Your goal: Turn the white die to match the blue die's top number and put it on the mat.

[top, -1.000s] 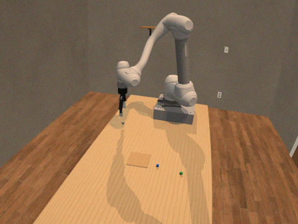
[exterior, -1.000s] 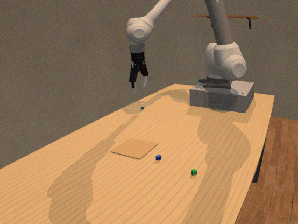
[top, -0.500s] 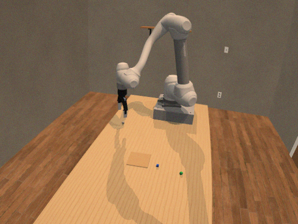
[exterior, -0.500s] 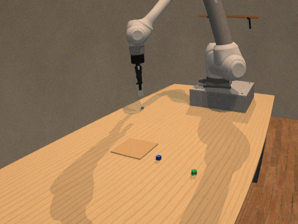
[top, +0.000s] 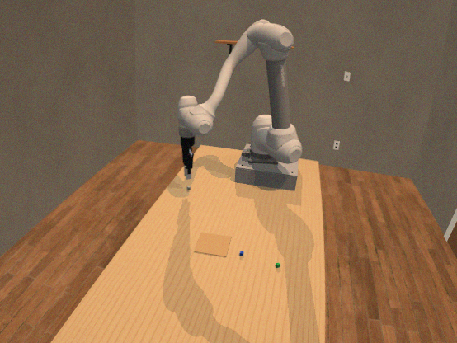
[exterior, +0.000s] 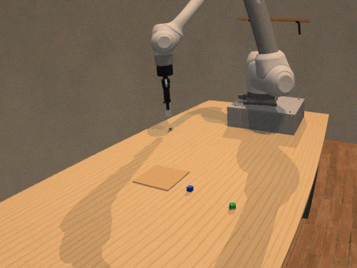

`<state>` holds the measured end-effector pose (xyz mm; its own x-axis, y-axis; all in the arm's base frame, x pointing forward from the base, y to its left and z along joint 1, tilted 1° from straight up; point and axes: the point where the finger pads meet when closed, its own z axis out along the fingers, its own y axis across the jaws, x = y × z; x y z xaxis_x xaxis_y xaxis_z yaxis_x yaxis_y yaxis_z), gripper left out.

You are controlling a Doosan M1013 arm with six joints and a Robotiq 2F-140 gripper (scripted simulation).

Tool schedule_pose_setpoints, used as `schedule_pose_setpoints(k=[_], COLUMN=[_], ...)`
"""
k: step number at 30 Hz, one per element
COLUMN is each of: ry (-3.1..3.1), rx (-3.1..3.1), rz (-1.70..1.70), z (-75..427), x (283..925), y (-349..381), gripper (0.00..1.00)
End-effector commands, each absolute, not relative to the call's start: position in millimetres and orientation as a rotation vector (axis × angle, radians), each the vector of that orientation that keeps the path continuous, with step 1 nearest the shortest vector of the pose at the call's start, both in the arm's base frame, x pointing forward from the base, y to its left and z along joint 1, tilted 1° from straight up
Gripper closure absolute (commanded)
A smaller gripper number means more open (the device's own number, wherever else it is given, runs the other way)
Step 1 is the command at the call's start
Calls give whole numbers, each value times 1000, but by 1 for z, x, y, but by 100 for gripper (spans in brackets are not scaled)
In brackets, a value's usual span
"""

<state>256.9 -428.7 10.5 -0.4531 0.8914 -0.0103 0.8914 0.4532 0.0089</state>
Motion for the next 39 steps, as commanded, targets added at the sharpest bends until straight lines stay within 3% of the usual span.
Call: schedule_pose_setpoints(k=[1,39], ry=[2666,2666], rx=[1636,1635], rz=[4,5], z=[11,2], x=[257,257], y=[-429,-429], gripper=[73,73])
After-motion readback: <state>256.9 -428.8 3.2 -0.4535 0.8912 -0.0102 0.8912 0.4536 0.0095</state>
